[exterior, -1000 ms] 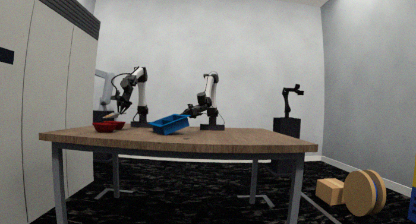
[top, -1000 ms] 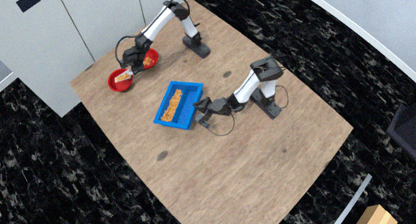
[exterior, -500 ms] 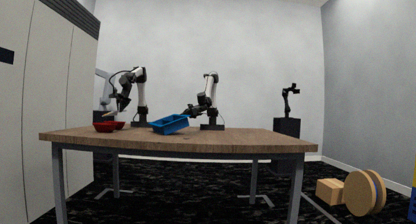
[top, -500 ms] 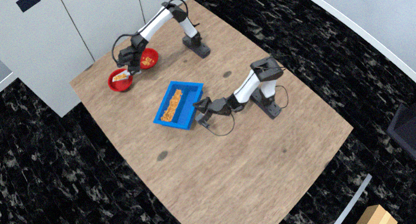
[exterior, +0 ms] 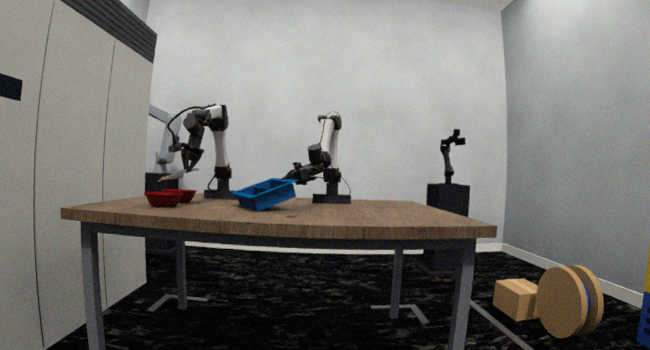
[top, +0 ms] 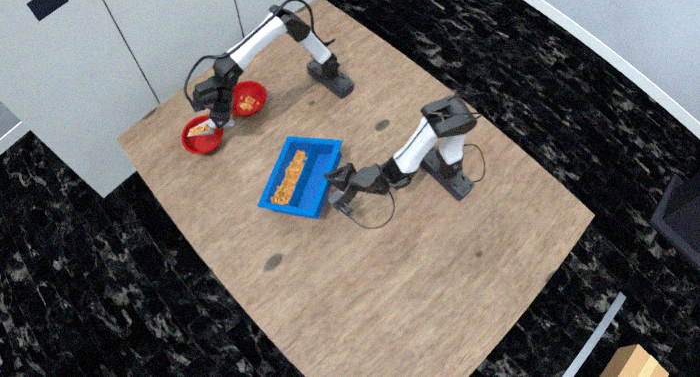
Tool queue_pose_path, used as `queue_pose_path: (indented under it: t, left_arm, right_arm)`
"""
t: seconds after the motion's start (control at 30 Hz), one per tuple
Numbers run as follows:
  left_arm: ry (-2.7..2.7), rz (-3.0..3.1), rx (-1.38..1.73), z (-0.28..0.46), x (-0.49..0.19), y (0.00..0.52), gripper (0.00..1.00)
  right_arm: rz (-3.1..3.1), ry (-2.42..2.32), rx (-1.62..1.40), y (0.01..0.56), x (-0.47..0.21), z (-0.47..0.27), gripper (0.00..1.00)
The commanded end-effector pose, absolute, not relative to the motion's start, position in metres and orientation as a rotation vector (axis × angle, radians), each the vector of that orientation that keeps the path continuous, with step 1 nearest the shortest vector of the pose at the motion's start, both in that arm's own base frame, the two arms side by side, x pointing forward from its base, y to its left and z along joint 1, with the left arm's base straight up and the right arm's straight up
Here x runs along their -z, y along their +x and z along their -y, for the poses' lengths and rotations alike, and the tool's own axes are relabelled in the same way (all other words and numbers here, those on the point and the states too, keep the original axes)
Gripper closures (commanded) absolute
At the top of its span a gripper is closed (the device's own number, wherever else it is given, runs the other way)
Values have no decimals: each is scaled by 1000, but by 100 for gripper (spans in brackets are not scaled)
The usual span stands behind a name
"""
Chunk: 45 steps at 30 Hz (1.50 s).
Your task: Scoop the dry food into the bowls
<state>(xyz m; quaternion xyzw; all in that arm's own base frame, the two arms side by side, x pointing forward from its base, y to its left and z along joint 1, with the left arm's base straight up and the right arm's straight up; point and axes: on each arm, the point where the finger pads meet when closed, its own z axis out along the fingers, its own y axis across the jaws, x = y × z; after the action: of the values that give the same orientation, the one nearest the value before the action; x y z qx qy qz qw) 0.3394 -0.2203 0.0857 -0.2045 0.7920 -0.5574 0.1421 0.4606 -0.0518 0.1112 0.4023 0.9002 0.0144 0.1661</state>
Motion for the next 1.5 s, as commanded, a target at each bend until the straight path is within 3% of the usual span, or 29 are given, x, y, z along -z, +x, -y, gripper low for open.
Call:
queue_pose_path:
  t: [0.0,1.47]
  left_arm:
    - [-440,-2171,1643,227,-127,352,100]
    - [-440,-2171,1643,227,-127,352,100]
  right_arm:
    - [-2512,1253,-107,468,-126,51,100]
    - [-2492,1286,-131,471,-132,49,100]
